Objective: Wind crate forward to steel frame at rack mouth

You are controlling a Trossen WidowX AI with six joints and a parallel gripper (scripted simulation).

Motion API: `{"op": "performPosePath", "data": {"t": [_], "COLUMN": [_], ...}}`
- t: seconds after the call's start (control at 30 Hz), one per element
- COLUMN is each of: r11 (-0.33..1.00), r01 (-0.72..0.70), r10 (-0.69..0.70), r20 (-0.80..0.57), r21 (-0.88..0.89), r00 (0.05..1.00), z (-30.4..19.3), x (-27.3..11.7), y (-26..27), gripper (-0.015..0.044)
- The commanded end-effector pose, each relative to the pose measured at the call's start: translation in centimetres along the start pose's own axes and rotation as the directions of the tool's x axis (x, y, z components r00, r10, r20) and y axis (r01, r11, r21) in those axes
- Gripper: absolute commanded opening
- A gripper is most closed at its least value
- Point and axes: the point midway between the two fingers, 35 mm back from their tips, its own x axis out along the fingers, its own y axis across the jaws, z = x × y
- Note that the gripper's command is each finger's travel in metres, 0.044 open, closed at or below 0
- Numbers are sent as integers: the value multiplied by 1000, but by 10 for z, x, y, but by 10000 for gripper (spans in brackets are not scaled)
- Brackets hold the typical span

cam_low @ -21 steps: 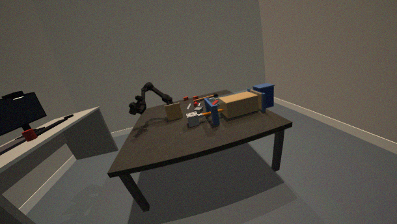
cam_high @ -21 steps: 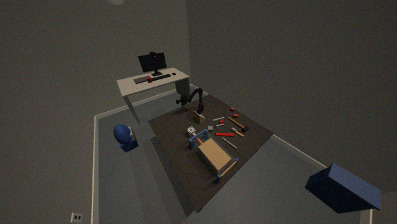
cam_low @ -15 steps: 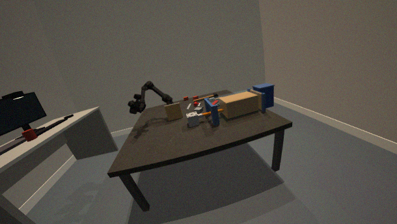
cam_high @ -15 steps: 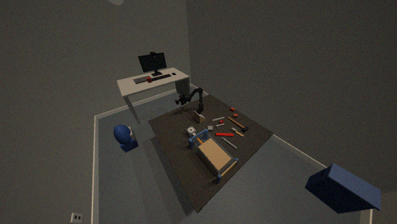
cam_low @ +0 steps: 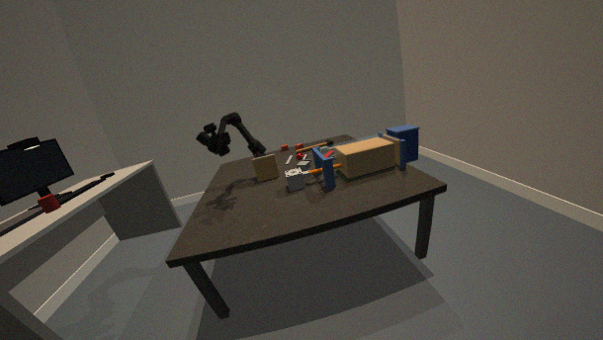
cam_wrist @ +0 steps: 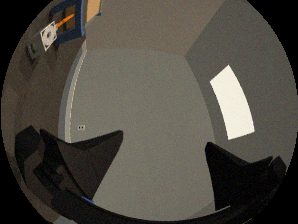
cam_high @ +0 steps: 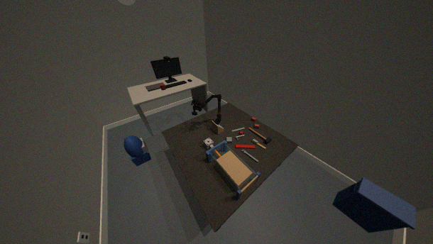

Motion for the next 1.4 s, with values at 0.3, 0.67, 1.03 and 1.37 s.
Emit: {"op": "performPosePath", "data": {"t": [0.3,0.67,1.03,1.37], "r11": [672,147,-284,-456], "r01": [-433,-561,-415,-83], "r10": [342,566,738,859], "r20": [267,396,474,463], "r21": [600,814,864,886], "r00": [901,723,481,221], "z": [129,241,359,462], "x": [128,165,165,124], "y": [29,74,124,176], "gripper": [440,440,440,440]}}
